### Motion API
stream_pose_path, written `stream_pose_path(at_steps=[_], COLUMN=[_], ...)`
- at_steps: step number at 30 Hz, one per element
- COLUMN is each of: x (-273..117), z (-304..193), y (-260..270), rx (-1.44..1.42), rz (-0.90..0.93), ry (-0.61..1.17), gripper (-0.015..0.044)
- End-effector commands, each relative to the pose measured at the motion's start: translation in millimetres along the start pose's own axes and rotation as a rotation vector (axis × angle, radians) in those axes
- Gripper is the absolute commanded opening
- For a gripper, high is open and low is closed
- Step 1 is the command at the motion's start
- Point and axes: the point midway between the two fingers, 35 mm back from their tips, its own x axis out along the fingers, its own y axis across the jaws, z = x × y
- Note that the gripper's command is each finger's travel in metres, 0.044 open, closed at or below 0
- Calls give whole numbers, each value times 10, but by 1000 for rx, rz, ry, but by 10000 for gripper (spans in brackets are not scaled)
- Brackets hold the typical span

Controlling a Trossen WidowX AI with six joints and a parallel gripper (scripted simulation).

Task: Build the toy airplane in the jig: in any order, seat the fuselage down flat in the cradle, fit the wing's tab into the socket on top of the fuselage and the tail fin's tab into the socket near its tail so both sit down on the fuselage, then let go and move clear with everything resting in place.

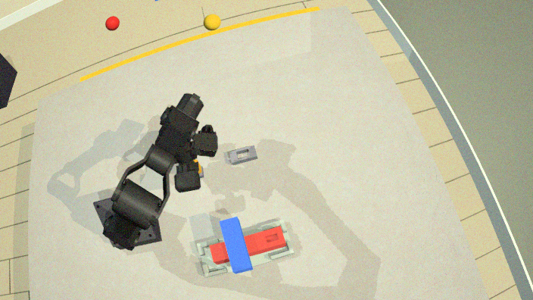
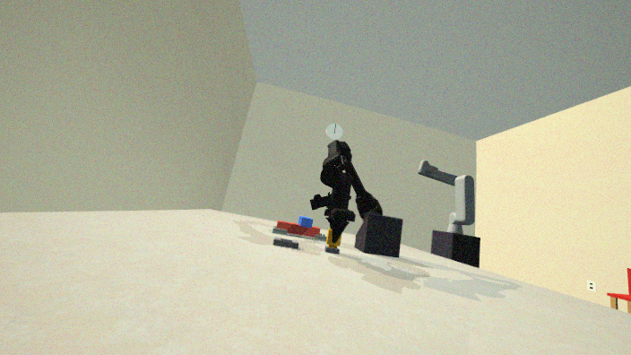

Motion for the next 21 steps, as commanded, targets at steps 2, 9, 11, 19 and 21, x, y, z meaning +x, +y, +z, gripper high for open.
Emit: stream_pose_path(at_steps=[2, 9, 11, 19, 21], x=[-150, -355, -412, -642, -702], z=[36, 55, 52, 44, 43], y=[39, 59, 64, 70, 67], rx=[9, 7, 6, 4, 4], rz=[11, 14, 16, 20, 20], ry=[-3, -3, -2, 0, 0], gripper=[0, 0, 0, 0, 0])
